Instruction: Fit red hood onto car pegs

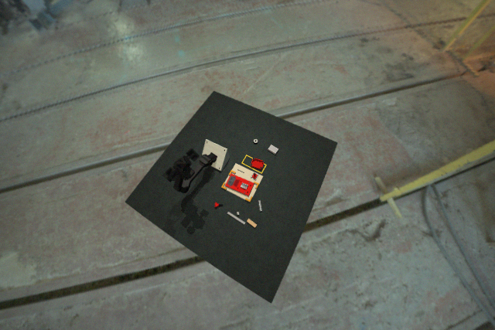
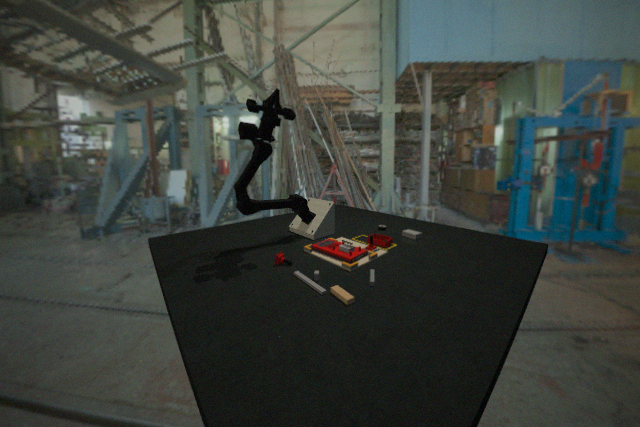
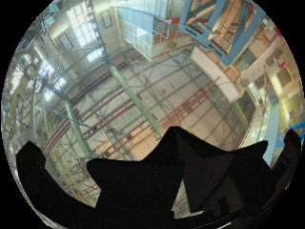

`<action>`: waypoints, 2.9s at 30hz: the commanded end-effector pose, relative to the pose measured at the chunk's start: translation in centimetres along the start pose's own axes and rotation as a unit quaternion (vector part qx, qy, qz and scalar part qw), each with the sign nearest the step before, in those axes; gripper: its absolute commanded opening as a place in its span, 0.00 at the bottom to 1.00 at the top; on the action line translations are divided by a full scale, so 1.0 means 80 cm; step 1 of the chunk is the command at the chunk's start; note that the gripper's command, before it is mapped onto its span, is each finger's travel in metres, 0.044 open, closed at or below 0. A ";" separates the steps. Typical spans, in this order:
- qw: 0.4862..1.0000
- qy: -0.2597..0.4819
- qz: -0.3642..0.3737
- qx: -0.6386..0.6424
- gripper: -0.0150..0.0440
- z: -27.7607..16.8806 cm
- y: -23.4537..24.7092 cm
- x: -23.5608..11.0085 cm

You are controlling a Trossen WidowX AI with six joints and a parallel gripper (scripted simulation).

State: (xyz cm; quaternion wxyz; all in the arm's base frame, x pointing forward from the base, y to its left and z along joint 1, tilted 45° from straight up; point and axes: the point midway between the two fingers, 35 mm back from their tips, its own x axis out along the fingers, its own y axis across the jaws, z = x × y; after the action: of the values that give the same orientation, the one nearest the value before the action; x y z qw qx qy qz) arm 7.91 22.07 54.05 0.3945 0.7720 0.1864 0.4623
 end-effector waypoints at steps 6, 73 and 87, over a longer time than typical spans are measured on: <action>0.994 -0.017 -0.068 -0.080 0.52 0.002 -0.059 0.025; 0.048 0.153 -0.927 -0.339 1.00 0.461 -0.578 -0.287; 0.021 0.169 -0.931 -0.321 1.00 0.470 -0.578 -0.306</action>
State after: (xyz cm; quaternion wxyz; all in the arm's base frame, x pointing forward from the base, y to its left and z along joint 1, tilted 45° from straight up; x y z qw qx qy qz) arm 31.36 18.43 -5.64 0.6549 -0.3611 0.6424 -0.1676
